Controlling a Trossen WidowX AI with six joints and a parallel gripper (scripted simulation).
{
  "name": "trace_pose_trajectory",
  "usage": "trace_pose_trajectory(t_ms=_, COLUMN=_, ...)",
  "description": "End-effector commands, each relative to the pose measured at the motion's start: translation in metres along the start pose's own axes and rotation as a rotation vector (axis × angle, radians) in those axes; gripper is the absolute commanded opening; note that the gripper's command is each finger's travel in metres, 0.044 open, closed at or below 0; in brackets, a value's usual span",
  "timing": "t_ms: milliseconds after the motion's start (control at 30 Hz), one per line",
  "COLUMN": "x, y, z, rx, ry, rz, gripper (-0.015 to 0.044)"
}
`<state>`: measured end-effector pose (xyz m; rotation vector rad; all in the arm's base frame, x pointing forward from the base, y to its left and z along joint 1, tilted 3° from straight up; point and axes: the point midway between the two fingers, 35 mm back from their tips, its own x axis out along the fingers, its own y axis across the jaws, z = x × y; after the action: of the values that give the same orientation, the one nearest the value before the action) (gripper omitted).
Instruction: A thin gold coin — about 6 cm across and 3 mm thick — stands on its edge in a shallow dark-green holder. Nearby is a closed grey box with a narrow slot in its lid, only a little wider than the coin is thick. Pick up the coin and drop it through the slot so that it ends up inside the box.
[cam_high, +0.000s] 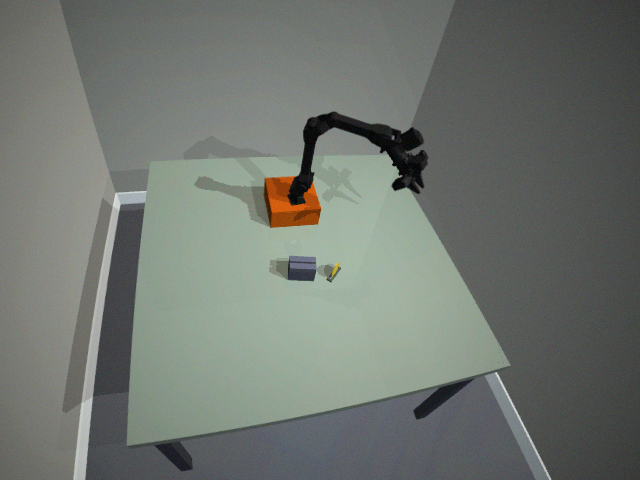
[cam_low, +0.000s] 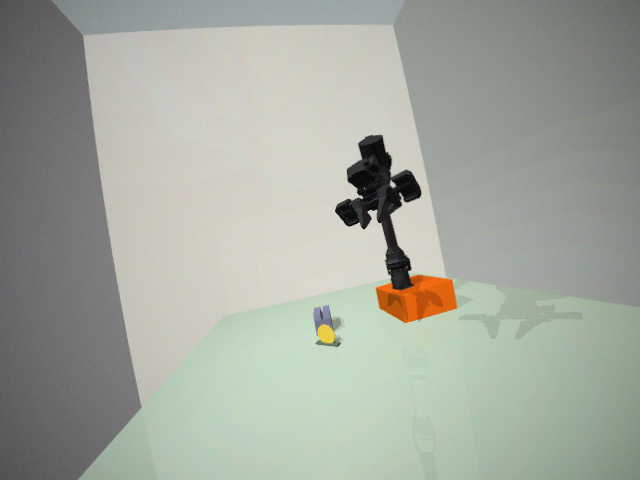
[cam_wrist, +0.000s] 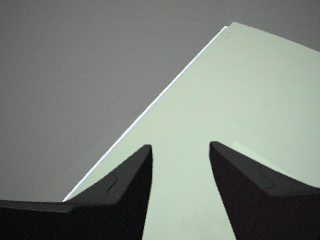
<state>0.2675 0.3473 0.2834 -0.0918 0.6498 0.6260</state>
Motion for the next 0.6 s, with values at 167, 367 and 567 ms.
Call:
trace_pose_trajectory(t_ms=167, x=0.041, y=-0.134, z=-0.051, rx=0.415, ry=0.240, rz=-0.285, gripper=0.0161)
trace_pose_trajectory(t_ms=367, x=0.043, y=-0.217, z=-0.101, rx=0.731, ry=0.379, rz=-0.471, gripper=0.0161)
trace_pose_trajectory(t_ms=567, x=0.025, y=-0.285, z=-0.159, rx=1.117, ry=0.512, rz=-0.675, gripper=0.0161)
